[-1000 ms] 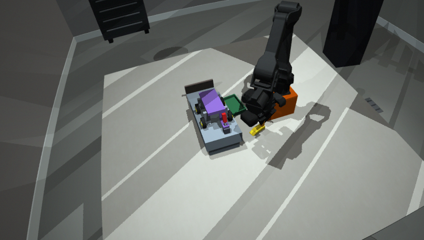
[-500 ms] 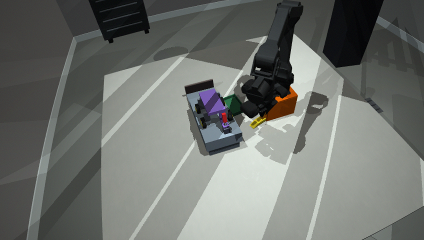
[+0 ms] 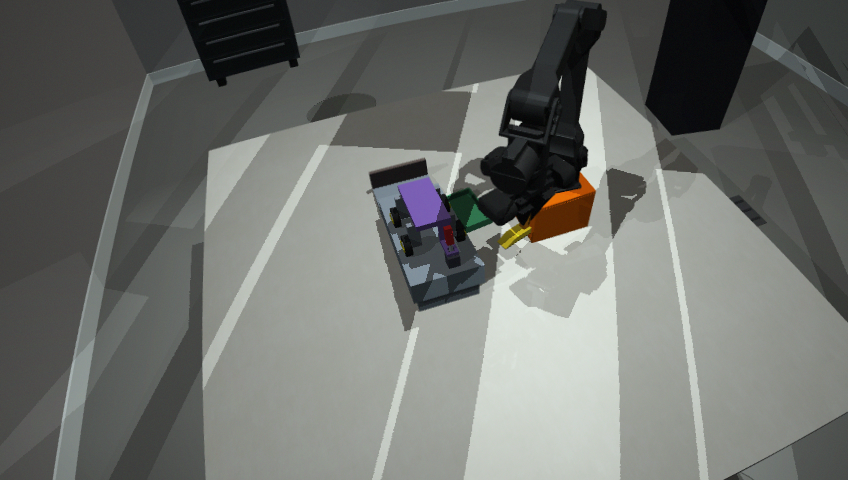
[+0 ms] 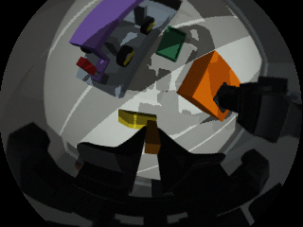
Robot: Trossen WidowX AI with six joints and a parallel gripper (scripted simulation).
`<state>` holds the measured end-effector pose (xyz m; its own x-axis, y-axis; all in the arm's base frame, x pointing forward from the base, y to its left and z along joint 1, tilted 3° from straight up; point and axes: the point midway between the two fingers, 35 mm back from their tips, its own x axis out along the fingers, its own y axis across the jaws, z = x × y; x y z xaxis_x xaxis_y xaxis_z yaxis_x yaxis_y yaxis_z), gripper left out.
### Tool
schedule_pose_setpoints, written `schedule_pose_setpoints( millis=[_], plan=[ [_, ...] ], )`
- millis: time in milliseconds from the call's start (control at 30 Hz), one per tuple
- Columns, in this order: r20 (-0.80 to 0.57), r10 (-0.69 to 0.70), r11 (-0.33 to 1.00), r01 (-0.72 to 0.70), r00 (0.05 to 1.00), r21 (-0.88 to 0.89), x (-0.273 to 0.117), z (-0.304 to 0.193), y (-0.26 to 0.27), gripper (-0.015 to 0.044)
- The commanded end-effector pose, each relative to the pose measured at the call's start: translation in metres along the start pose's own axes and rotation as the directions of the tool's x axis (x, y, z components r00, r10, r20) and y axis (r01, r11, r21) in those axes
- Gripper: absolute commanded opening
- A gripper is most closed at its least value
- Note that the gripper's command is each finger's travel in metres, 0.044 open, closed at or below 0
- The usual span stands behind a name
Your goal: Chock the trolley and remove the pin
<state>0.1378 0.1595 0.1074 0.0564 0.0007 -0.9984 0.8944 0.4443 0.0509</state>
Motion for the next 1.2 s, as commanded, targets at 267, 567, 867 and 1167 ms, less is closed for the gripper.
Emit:
schedule_pose_setpoints(
  millis=[267, 567, 867, 1167],
  plan=[
    [0.001, 0.005, 0.953, -0.004, 1.0, -0.304, -0.0023, -0.0001, 0.0018, 0.0],
    [0.001, 0.004, 0.817, -0.003, 1.0, -0.577, -0.0023, -0.0002, 0.0018, 0.0],
    [0.001, 0.004, 0.604, -0.002, 1.0, -0.797, -0.0023, -0.0002, 0.0019, 0.0],
    [0.0, 0.003, 0.34, -0.001, 1.0, -0.94, -0.0023, -0.0002, 0.0019, 0.0]
  ],
)
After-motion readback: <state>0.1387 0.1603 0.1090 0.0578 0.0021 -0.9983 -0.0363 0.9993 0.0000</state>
